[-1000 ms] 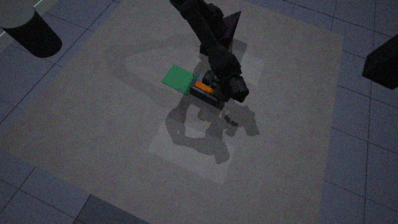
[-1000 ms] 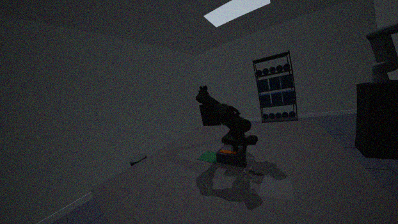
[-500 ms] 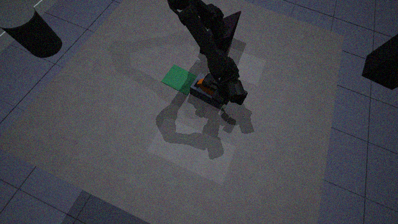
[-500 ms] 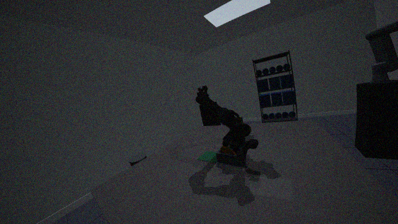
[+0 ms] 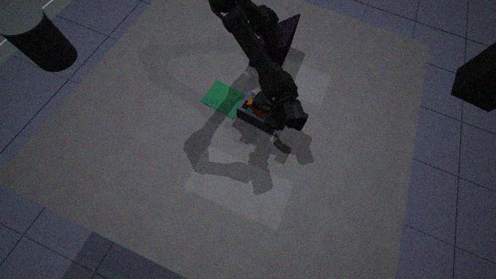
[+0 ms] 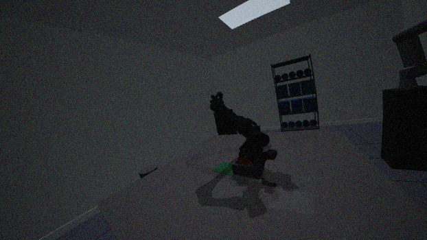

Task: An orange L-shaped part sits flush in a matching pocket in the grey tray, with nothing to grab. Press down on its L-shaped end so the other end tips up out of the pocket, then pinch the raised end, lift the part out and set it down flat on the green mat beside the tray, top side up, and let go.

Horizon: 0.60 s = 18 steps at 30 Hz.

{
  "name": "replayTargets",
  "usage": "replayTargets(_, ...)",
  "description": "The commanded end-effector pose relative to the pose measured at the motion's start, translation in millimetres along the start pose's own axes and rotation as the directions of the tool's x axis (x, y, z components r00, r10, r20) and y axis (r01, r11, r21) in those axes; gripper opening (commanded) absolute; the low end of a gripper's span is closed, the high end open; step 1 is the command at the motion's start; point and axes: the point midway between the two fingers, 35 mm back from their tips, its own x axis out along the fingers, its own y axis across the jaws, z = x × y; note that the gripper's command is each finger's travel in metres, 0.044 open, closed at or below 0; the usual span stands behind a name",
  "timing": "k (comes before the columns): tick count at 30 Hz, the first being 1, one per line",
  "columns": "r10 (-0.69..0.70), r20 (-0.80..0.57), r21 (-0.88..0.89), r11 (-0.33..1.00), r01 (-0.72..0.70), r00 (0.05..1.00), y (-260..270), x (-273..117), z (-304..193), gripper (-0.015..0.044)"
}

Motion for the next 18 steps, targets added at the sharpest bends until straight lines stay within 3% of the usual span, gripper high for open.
replayTargets(1, 0.000, 0.000, 0.000, 1.000, 0.000, 1.000, 0, 0, 0, 0.0180)
replayTargets(15, -0.010, -0.002, -0.005, 1.000, 0.010, 1.000, 10, -12, -1, 0.0180)
replayTargets(18, -0.008, -0.002, -0.006, 1.000, 0.008, 1.000, 9, -33, 1, 0.0180)
